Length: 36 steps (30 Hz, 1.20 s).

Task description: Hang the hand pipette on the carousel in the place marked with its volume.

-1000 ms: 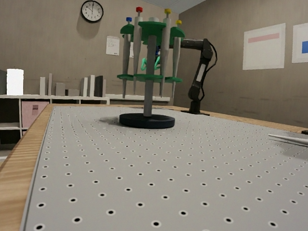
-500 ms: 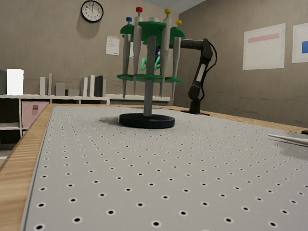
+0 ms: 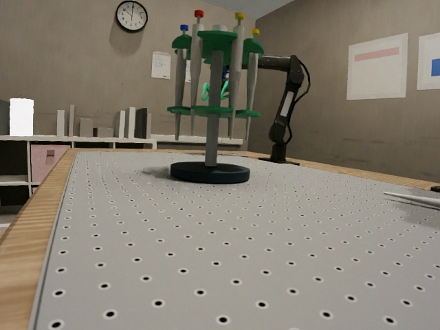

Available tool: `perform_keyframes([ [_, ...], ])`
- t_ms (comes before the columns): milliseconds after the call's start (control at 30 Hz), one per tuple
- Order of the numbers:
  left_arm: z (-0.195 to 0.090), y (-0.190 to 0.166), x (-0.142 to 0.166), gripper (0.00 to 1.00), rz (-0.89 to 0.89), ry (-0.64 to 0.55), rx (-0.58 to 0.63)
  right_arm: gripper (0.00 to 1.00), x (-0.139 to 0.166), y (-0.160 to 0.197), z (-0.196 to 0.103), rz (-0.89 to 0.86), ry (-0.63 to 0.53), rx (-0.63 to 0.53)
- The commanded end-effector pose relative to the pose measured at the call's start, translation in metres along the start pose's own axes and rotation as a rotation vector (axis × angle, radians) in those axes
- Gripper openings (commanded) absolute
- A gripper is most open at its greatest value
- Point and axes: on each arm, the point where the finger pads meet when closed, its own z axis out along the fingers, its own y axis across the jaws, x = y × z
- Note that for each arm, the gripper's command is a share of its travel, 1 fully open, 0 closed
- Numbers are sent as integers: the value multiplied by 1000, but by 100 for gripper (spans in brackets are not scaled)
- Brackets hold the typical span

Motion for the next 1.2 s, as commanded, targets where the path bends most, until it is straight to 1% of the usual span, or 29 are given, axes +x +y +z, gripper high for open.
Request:
perform_keyframes([
  [0, 0, -3, -2, 54, -30, -12, 46, 100, -5, -4, -1, -8, -23, -2],
  [167, 13, -4, -2, 54, -30, -12, 46, 100, -5, -4, -1, -8, -23, -2],
  [267, 14, -5, -2, 54, -30, -12, 52, 100, -5, -4, -1, -8, -23, -2],
  [467, 42, -3, -2, 54, -29, -15, 12, 100, -5, -4, -1, -8, -23, -2],
  [567, 45, -4, -2, 54, -29, -13, 30, 100, -5, -4, -1, -8, -23, -2],
  [700, 61, -3, -2, 54, -29, -15, 11, 100, -5, -4, -1, -8, -23, -2],
  [800, 63, -4, -2, 54, -29, -15, 15, 100, -5, -4, -1, -8, -23, -2],
  [833, 49, -13, -1, 54, -29, -10, 71, 100, -5, -4, -1, -8, -23, -2],
  [867, 58, -5, -2, 54, -29, -12, 46, 100, -5, -4, -1, -8, -23, -2],
  [1000, 53, -11, -2, 54, -29, -11, 66, 100, -5, -4, -1, -8, -23, -2],
  [1033, 59, -7, -1, 54, -25, -4, 35, 100, -5, -4, -1, -8, -23, -2],
  [1167, 59, -7, -1, 54, -25, -4, 35, 100, -5, -4, -1, -8, -23, -2],
])
